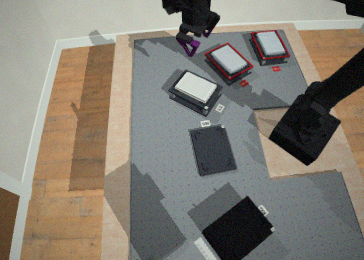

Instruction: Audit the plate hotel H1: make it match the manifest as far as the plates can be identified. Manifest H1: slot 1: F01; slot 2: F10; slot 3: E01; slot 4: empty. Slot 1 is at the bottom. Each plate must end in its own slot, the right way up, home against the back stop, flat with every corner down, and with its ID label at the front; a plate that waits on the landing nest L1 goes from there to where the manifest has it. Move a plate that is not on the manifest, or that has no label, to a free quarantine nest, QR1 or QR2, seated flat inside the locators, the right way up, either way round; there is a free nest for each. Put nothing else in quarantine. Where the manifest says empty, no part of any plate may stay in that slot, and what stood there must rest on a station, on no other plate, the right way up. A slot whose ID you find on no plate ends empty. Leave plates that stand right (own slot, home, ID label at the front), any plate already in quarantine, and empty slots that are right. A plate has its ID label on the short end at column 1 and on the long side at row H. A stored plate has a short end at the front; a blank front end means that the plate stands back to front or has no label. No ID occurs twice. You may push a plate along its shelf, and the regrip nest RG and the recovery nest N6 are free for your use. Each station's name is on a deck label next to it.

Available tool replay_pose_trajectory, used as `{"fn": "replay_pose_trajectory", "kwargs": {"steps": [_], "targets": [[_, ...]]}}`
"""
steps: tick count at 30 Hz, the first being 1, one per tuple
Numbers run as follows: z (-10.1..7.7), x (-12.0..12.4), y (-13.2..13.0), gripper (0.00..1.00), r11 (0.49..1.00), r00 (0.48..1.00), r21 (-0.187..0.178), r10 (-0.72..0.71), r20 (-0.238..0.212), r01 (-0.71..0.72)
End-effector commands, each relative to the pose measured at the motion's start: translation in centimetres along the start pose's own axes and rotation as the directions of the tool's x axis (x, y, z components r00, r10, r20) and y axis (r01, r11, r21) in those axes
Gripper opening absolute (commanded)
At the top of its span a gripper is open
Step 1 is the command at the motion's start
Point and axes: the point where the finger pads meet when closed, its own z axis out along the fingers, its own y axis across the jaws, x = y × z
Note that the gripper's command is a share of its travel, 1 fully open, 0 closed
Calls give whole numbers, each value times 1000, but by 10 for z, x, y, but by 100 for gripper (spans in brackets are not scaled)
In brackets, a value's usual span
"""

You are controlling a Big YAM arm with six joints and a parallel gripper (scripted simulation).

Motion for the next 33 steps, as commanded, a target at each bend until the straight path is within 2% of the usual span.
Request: {"fn": "replay_pose_trajectory", "kwargs": {"steps": [1,4,6,19,21,22,24,33], "targets": [[-6,3,16,100,1000,1000,-1,16,4,-16],[-5,3,19,100,1000,1000,-2,16,2,-16],[10,-4,16,100,1000,1000,-1,19,2,-19],[54,-3,18,100,1000,1000,-1,17,1,-17],[54,-3,18,100,1000,1000,-1,17,1,-17],[48,-4,20,100,1000,1000,0,12,27,-12],[64,-3,18,100,1000,1000,-1,17,1,-17],[94,-2,18,100,1000,1000,-1,17,0,-17]]}}
